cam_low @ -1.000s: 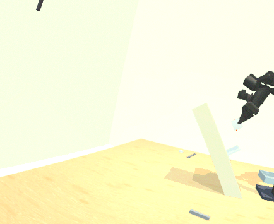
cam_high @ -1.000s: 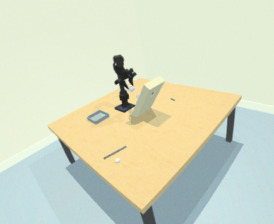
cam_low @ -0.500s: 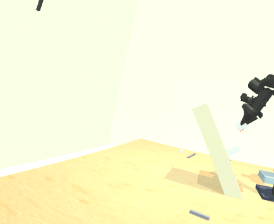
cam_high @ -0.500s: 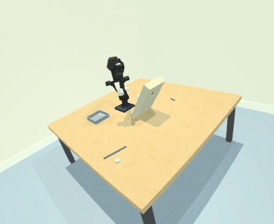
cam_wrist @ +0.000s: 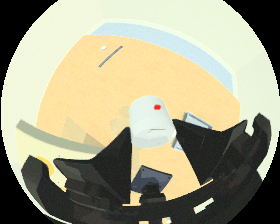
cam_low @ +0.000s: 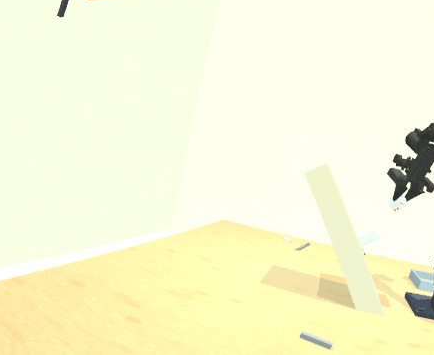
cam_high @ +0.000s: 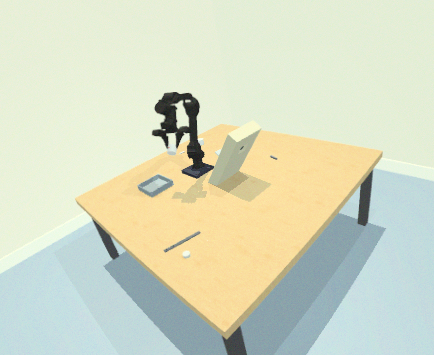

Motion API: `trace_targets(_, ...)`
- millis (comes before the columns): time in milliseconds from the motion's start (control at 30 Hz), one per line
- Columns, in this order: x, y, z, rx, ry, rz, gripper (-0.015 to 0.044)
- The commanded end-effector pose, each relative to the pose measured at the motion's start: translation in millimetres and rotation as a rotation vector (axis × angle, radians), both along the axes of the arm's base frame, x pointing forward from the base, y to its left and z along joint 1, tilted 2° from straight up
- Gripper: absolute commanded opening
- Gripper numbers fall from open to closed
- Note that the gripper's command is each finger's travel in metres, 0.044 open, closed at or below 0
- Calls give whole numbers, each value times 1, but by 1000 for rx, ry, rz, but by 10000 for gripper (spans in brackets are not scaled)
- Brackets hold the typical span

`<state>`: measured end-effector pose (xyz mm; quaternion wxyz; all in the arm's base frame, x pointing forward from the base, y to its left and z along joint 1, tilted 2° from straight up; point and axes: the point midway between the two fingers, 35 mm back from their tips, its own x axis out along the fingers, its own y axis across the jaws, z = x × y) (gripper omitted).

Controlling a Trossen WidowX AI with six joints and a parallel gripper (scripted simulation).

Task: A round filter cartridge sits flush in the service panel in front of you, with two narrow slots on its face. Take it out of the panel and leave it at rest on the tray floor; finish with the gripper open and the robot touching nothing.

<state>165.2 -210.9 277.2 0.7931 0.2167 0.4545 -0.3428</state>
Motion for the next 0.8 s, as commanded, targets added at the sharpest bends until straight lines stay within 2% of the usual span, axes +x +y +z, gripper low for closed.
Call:
trace_targets(0,-18,-18,-1,-4,-1,-138,0)
trace_targets(333,-27,-25,-4,-5,-1,-195,0)
trace_targets(767,-79,-58,-52,-6,8,-420,0)
